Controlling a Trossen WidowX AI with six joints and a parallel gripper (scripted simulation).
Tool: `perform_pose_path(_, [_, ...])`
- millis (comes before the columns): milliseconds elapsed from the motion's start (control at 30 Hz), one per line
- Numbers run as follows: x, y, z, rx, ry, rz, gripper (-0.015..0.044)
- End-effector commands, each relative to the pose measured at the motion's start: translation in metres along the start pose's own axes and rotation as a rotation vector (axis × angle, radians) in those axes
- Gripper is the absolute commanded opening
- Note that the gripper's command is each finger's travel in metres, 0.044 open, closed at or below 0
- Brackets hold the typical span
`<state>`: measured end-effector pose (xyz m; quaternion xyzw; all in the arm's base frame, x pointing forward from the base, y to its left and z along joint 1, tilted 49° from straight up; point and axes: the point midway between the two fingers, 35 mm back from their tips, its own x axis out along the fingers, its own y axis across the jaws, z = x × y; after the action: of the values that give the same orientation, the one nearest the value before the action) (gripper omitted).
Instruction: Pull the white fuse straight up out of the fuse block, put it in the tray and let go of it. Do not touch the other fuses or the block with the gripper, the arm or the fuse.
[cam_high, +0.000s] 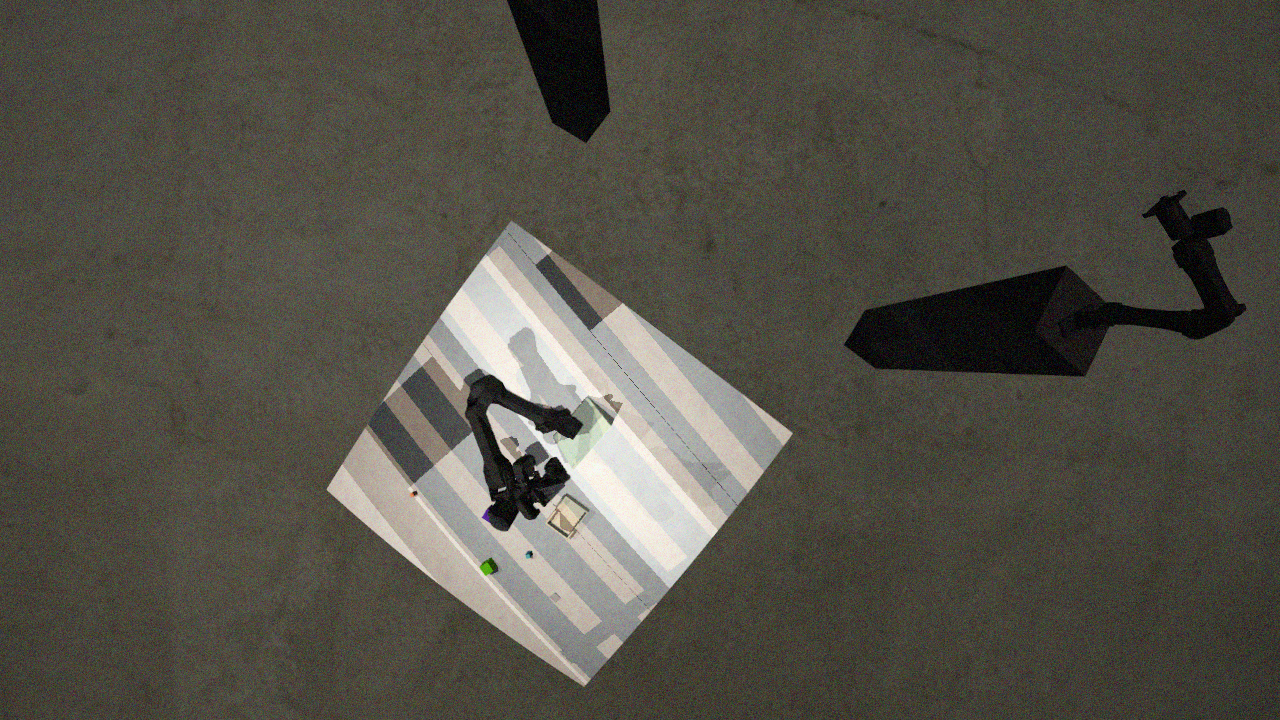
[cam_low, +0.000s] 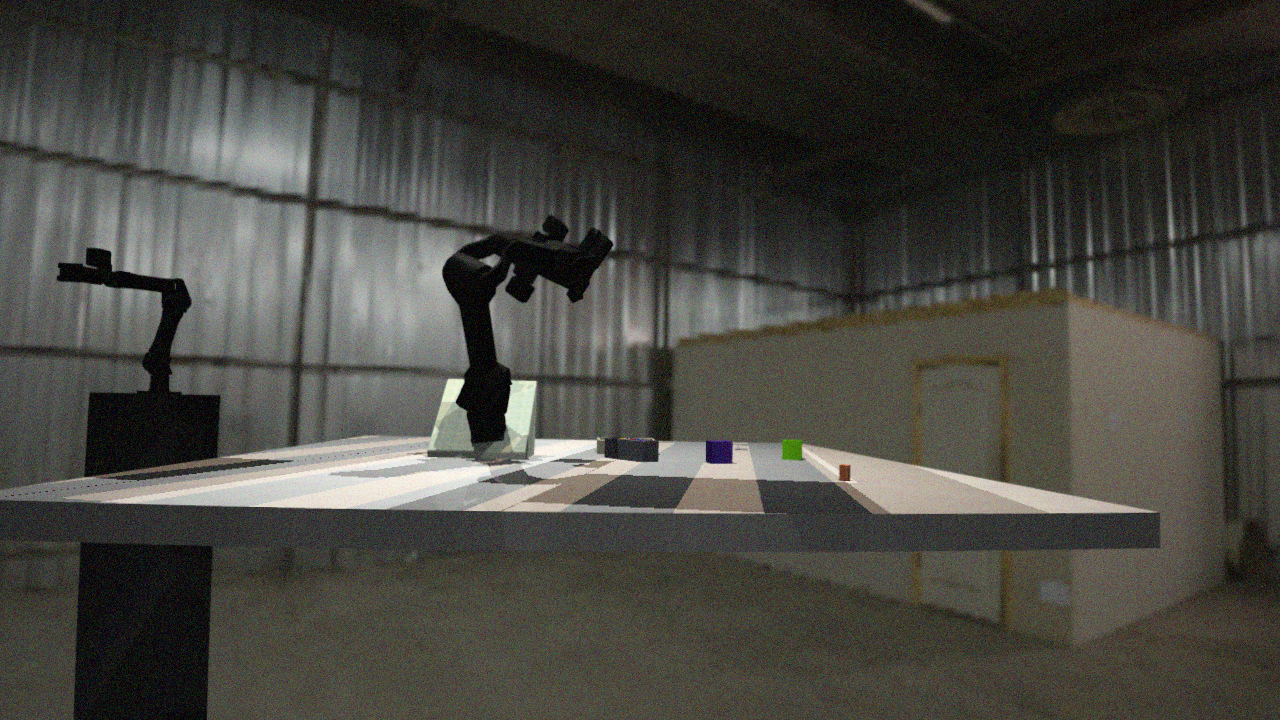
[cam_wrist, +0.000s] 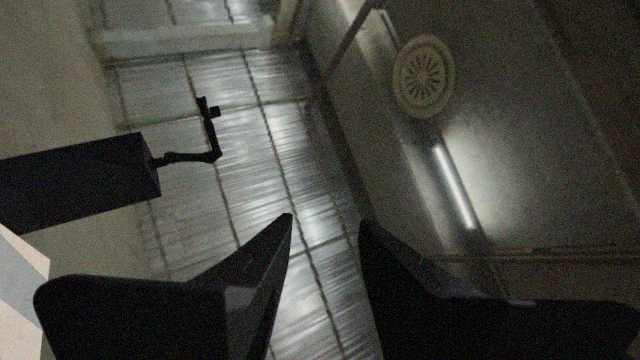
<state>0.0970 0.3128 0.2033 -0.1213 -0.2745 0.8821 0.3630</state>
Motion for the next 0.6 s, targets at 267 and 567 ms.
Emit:
perform_pose_path(267, [-0.055, 0.030, -0.107, 0.736, 0.613, -0.067, 0.0063])
perform_pose_path(567, [-0.165, 0.108, -0.164, 1.501, 1.367, -0.313, 0.0063])
